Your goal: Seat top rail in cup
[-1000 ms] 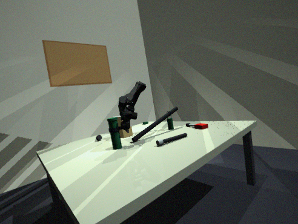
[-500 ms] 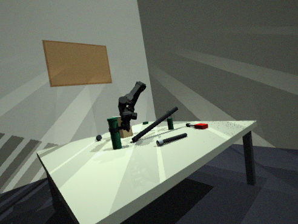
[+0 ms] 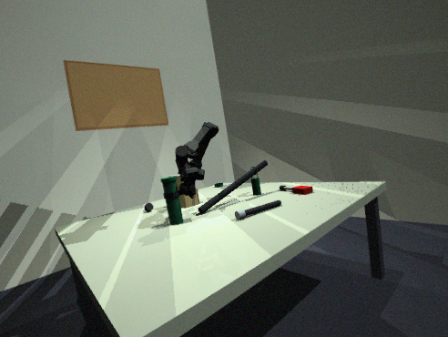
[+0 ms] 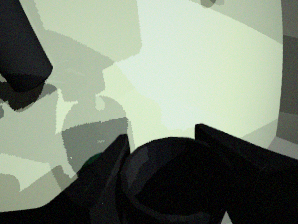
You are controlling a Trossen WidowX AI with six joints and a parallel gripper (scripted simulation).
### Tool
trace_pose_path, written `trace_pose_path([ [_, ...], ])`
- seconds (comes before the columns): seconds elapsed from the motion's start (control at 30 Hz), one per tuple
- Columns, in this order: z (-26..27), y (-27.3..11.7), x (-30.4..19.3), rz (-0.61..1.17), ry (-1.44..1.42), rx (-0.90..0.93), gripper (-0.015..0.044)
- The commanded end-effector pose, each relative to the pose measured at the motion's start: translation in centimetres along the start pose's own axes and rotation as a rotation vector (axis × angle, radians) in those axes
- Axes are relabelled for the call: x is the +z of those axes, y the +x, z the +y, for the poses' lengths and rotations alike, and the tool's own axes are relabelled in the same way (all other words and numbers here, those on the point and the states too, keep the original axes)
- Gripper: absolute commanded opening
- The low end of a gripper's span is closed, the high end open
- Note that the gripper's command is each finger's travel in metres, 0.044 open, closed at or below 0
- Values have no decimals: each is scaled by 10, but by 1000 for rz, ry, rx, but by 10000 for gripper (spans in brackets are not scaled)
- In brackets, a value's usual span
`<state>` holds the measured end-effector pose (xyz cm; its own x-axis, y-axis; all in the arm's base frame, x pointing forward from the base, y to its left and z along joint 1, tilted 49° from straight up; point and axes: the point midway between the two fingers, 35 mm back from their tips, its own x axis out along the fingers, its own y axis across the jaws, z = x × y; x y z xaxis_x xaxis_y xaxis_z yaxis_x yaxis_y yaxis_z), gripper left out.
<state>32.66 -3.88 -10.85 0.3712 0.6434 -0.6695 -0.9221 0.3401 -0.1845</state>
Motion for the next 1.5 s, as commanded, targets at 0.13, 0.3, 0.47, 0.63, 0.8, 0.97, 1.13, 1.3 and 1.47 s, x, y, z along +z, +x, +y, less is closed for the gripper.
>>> trace_pose_path([
  [0.13, 6, -3, -1, -28, -51, 1, 0],
  [0.3, 9, -4, -1, -45, -81, 1, 0],
  [0.47, 11, -5, -1, -59, -105, 1, 0],
  [0.63, 14, -8, -2, -81, -145, 1, 0],
  [0.8, 16, -9, -2, -93, -165, 1, 0],
  [0.97, 19, -10, -3, -110, -195, 1, 0],
  [1.13, 23, -12, -4, -132, -235, 2, 0],
  [1.3, 24, -13, -5, -143, -253, 1, 0],
  [1.47, 23, -13, -4, -136, -242, 1, 0],
])
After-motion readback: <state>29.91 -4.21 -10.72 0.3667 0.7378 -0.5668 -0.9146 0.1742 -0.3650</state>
